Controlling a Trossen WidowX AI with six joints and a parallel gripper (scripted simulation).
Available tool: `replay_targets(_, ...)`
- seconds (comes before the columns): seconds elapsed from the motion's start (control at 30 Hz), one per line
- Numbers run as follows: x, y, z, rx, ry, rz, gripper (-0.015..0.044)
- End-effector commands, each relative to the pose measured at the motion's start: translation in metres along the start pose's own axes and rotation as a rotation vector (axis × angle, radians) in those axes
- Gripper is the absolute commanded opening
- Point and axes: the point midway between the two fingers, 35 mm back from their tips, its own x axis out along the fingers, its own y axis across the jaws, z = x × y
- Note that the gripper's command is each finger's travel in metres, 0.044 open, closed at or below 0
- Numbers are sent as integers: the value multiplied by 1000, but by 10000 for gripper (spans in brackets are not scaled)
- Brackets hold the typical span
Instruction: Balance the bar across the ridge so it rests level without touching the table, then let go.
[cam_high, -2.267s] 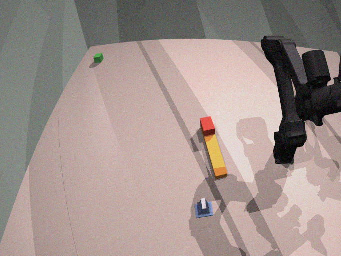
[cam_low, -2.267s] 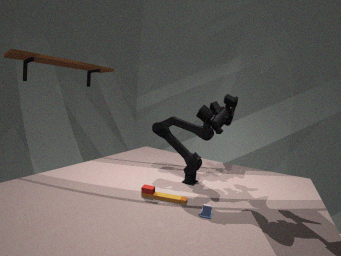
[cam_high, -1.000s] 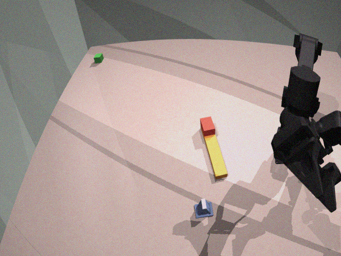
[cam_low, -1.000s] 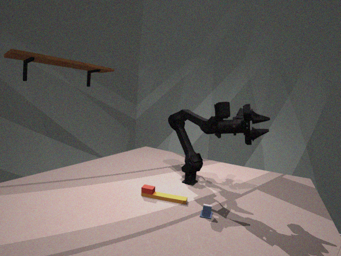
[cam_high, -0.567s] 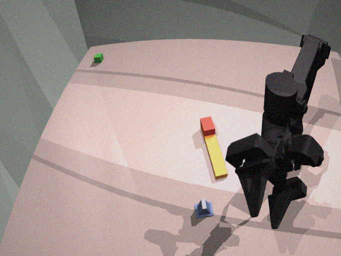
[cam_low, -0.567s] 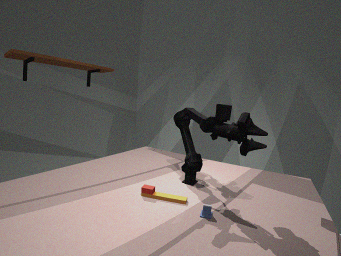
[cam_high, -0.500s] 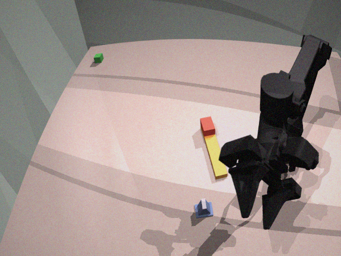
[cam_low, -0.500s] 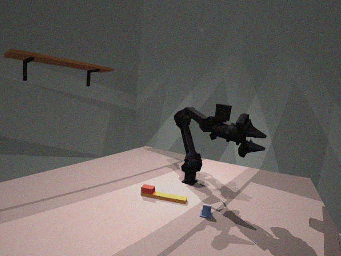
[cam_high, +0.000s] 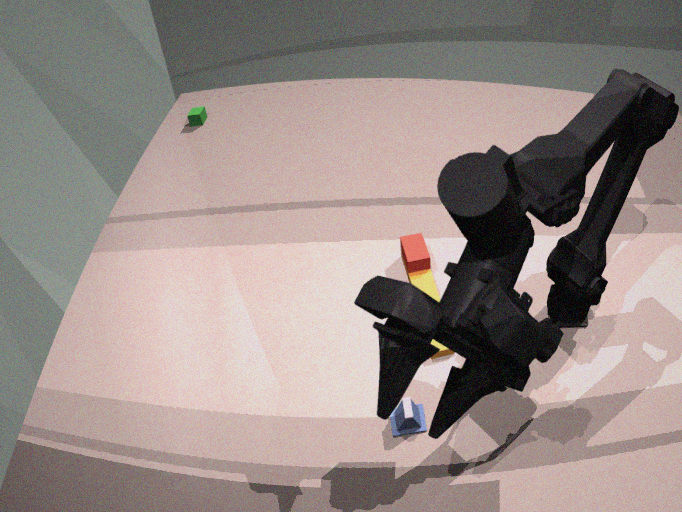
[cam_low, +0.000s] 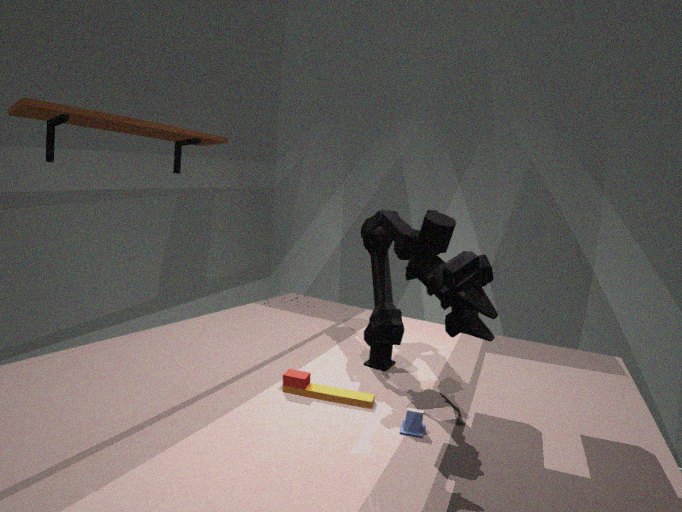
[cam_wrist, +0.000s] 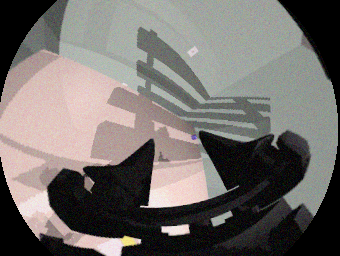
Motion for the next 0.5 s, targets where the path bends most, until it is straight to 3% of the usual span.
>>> replay_targets(0.0, -2, 1, -31, -8, 119, 42, 315)
replay_targets(0.47, -29, 14, -116, -4, 427, 223, 315)
